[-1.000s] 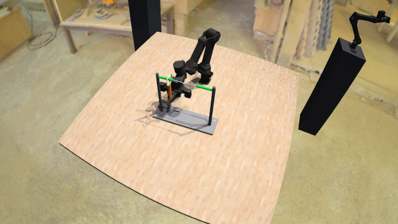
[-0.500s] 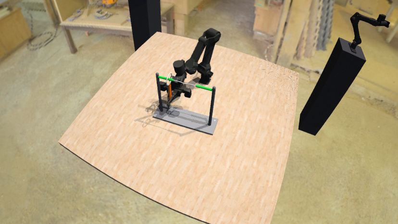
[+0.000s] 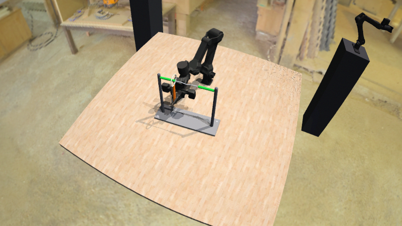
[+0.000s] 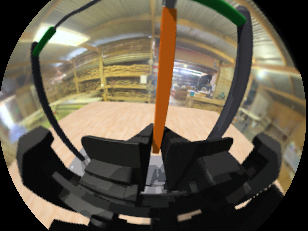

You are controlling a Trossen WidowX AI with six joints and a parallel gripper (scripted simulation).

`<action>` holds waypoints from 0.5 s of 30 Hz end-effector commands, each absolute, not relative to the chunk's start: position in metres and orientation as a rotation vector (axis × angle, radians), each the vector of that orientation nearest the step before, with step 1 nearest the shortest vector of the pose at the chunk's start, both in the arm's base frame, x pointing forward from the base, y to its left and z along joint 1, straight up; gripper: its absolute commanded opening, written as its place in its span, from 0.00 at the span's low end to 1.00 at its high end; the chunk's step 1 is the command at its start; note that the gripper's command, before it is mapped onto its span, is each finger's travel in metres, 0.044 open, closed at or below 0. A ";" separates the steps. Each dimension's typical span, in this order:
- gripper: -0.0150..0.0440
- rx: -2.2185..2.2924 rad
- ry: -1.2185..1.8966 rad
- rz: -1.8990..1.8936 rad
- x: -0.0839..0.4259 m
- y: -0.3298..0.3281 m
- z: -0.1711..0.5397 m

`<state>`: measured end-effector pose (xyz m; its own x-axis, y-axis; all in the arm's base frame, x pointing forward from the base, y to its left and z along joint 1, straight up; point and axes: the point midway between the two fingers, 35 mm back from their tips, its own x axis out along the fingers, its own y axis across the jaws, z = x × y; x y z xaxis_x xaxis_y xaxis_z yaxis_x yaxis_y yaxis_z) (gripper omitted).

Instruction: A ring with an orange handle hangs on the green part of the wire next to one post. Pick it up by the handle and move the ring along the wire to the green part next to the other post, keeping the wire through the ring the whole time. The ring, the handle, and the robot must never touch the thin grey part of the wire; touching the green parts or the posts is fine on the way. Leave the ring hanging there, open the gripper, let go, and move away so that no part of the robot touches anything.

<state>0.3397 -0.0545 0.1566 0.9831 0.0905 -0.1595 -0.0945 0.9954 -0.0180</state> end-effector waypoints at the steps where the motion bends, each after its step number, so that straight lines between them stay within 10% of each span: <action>1: 0.00 -0.024 0.160 0.093 0.339 -0.051 0.157; 15: 0.00 -0.030 0.162 0.099 0.339 -0.038 0.157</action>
<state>0.3388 -0.0401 0.1566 0.9819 0.0975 -0.1624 -0.1027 0.9944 -0.0240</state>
